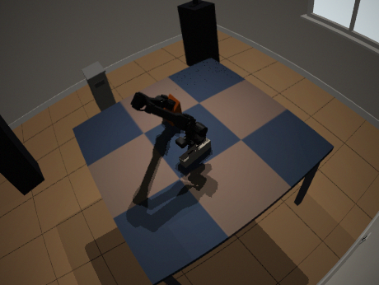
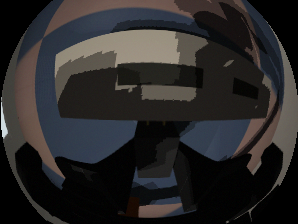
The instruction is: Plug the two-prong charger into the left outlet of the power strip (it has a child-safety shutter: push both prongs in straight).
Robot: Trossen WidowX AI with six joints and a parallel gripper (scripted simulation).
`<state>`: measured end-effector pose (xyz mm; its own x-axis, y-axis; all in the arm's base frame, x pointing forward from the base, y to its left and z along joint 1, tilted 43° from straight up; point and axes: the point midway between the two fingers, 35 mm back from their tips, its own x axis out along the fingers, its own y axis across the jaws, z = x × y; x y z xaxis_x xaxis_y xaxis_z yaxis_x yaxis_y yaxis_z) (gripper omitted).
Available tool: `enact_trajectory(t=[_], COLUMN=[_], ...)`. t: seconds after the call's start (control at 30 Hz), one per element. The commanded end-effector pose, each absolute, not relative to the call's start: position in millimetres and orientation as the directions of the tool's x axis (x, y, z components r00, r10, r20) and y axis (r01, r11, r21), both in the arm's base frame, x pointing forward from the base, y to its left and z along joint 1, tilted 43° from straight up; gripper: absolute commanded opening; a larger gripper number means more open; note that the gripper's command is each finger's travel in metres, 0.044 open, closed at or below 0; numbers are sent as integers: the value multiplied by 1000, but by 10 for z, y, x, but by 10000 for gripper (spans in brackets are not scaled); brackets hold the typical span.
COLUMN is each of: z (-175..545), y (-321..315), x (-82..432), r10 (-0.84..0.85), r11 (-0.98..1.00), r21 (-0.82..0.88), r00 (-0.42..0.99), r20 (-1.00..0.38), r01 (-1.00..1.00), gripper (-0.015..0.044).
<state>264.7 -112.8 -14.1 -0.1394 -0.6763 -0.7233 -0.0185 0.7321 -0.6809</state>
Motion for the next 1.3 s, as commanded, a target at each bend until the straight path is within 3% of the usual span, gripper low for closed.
enact_trajectory(t=[0.0,1.27], z=[-141,-153], y=[-1132,-1139], x=[2656,2794], r10=[-678,-678], r11=[730,730], r21=[-683,-683], r00=[-141,-140], r20=[-721,-721], r01=[-23,-23], gripper=[0,0])
